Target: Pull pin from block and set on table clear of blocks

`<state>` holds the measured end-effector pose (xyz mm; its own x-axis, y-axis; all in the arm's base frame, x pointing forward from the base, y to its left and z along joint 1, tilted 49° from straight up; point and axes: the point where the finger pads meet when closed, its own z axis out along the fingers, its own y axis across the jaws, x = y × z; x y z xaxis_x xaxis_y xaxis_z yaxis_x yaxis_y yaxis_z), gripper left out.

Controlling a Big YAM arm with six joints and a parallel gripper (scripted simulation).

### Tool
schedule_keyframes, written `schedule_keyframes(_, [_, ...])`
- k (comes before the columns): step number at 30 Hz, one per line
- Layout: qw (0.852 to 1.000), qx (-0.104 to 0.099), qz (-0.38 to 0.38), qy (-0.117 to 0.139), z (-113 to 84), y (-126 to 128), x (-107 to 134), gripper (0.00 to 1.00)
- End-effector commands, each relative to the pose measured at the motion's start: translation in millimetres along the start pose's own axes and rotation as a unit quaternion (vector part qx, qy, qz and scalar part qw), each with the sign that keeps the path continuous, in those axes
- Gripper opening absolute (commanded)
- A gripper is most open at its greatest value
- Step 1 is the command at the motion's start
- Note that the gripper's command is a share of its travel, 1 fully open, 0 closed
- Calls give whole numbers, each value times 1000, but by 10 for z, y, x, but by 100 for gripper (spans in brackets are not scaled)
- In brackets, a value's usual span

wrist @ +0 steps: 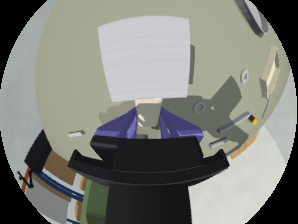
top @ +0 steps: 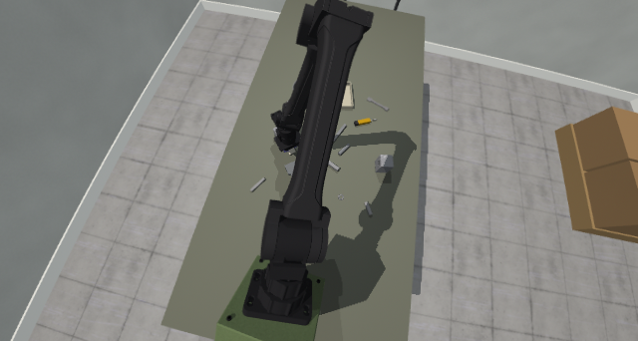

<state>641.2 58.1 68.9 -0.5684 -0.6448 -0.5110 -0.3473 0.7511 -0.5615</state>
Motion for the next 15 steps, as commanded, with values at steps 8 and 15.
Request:
schedule_keyframes(8, [1000, -1, 1, 18, 140, -53, 265, 0])
schedule_keyframes(15, [1000, -2, 1, 19, 144, -51, 283, 0])
